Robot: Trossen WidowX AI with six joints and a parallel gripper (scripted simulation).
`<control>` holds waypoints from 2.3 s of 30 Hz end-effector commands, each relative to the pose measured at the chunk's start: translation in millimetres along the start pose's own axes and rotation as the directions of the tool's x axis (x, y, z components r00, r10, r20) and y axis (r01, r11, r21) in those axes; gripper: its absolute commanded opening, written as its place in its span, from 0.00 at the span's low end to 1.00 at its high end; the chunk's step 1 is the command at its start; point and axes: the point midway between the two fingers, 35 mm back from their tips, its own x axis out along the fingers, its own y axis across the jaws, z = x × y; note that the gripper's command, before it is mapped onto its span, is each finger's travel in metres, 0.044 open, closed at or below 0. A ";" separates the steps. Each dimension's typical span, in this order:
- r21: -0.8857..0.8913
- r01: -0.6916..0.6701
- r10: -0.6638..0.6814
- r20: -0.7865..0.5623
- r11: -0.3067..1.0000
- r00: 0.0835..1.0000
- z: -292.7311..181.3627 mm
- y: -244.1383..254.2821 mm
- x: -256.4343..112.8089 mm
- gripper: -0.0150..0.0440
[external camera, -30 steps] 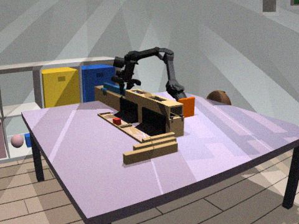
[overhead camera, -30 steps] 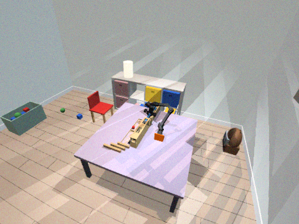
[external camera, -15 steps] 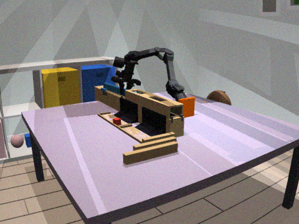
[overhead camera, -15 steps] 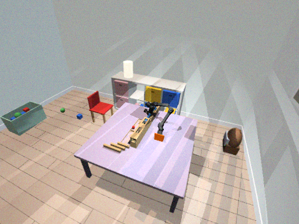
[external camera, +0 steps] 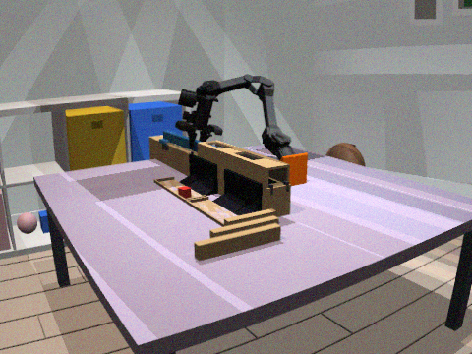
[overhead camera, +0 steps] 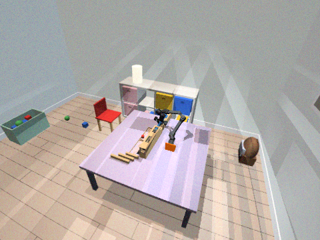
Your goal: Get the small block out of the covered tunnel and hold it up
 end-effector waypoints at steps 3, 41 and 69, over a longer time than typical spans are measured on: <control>0.000 0.000 0.000 0.000 1.000 1.000 0.0 0.1 0.0 0.52; 0.021 0.019 -0.020 0.035 1.000 0.999 -48.9 4.7 -23.1 1.00; 0.028 0.016 -0.017 0.043 0.999 0.999 -48.6 3.9 -11.9 0.34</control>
